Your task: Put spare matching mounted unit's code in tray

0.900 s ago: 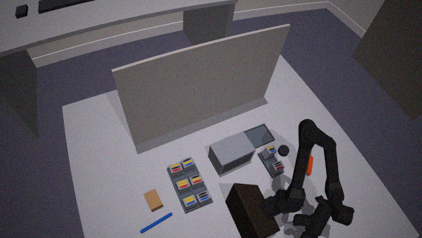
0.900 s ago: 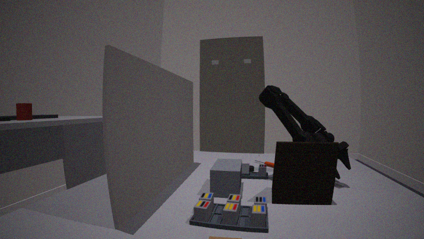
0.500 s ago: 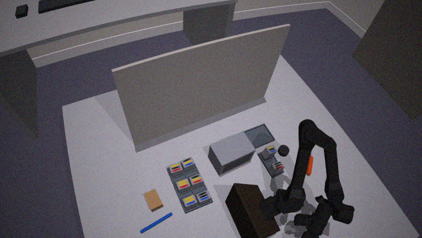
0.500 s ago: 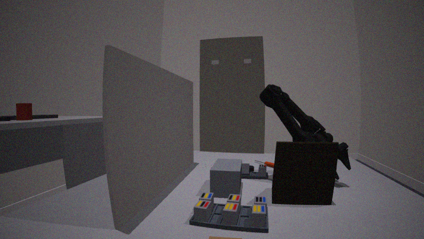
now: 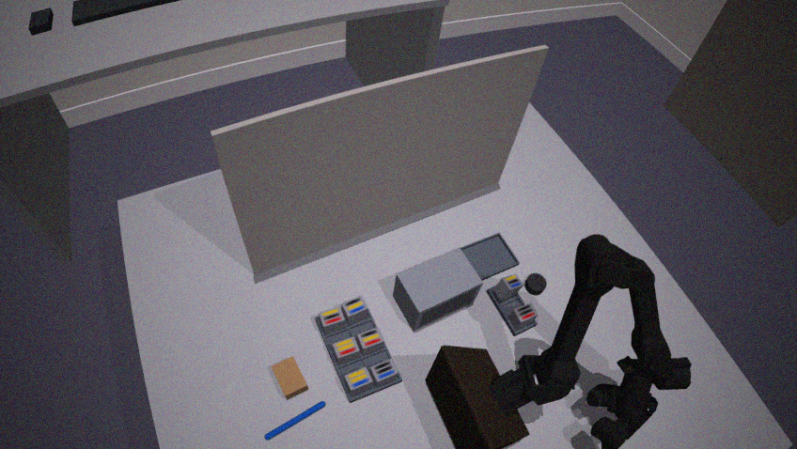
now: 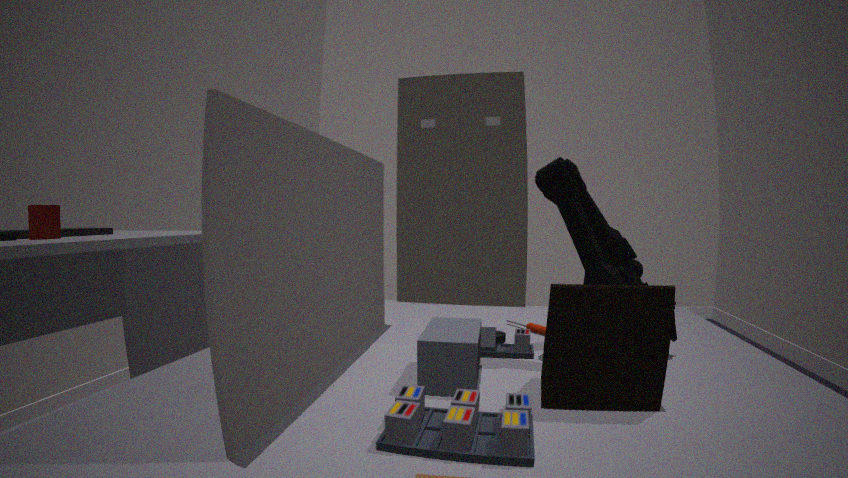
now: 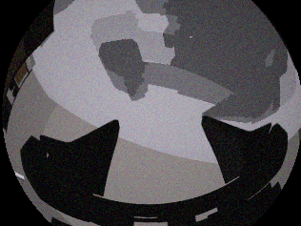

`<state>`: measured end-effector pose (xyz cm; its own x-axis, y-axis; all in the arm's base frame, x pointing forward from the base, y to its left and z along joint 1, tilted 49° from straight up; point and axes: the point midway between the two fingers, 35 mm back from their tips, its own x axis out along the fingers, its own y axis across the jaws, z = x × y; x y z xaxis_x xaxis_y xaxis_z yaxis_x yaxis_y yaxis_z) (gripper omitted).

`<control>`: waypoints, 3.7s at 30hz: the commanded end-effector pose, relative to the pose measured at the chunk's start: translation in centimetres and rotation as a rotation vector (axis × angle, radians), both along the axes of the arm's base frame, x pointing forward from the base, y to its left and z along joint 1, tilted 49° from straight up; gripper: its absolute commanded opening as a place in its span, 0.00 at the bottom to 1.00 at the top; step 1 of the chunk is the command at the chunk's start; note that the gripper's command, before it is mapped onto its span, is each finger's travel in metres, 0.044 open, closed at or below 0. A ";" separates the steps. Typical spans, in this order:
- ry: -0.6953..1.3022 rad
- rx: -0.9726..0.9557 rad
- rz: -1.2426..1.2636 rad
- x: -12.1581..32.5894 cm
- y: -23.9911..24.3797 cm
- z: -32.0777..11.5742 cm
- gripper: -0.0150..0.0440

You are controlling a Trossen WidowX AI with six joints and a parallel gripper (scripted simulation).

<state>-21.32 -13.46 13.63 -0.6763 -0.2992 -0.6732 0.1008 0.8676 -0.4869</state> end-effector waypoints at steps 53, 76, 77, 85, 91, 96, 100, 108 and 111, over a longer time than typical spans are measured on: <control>-0.904 -0.238 0.195 53.0 -8.4 5.3 1.00; -0.545 -0.371 0.342 59.4 15.1 -4.5 1.00; -0.545 -0.371 0.342 59.4 15.1 -4.5 1.00; -0.545 -0.371 0.342 59.4 15.1 -4.5 1.00; -0.545 -0.371 0.342 59.4 15.1 -4.5 1.00; -0.445 -0.295 0.472 59.5 16.2 -6.4 1.00; -0.163 -0.084 0.808 59.2 18.9 -11.5 1.00; 0.211 0.197 1.192 57.7 22.0 -17.8 1.00; 0.329 0.286 1.298 57.0 22.7 -19.7 1.00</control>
<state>37.45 7.07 -0.49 -0.1279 -0.7070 -0.6955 -0.6925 0.5657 -0.4477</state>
